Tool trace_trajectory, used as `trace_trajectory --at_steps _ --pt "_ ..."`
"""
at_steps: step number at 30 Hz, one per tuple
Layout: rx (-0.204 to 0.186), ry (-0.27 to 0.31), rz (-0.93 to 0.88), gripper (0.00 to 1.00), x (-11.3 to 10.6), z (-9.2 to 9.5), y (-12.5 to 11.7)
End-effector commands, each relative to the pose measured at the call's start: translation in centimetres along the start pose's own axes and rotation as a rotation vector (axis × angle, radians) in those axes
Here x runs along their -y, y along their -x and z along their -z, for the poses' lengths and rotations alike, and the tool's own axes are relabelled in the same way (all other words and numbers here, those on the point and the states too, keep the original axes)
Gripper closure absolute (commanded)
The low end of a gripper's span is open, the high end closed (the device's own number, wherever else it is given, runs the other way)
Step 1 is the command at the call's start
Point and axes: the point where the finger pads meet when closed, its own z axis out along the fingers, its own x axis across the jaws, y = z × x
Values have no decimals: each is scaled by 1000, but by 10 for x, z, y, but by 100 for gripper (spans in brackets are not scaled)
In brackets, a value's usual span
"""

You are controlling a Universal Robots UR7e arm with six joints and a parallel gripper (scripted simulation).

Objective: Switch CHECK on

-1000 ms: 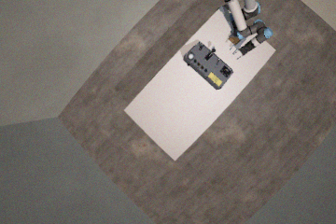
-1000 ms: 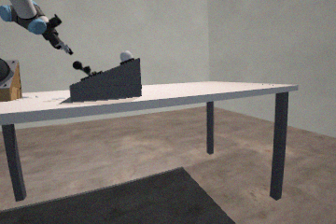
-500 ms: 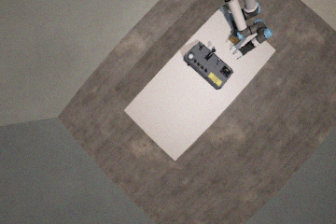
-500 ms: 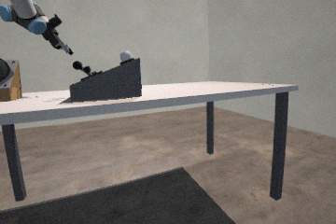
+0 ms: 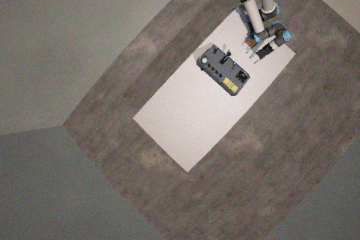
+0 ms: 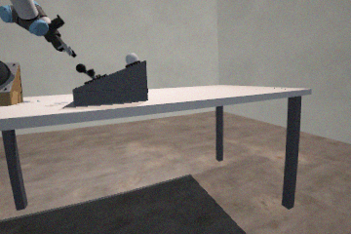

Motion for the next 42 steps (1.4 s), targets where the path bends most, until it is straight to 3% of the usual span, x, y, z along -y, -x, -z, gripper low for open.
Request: trace_trajectory --at_steps 1,12,18,27,29,42 --pt "0 -1 -1 0 0 0 0" --pt "2 1 -1 0 2 0 -2" --pt "12 10 -1 0 11 -2 -21" --pt "35 25 -2 0 33 -11 -88" --pt "35 25 -2 0 33 -11 -88" --pt "20 9 -3 0 34 -22 -204"
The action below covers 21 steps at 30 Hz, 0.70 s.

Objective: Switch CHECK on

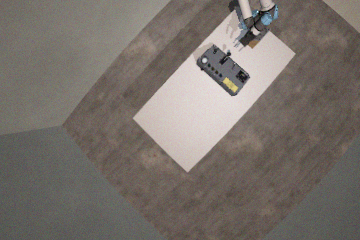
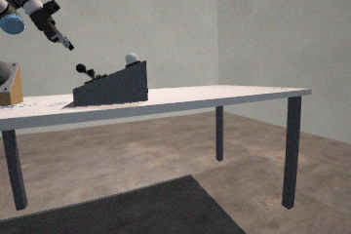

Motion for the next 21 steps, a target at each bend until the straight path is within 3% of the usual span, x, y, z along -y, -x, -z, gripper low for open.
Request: trace_trajectory --at_steps 1,10,21 --pt "-16 -10 1 0 -5 -1 -40" --pt "-31 -17 2 0 -11 -1 -63" --pt "-33 -18 3 0 -12 0 -66"
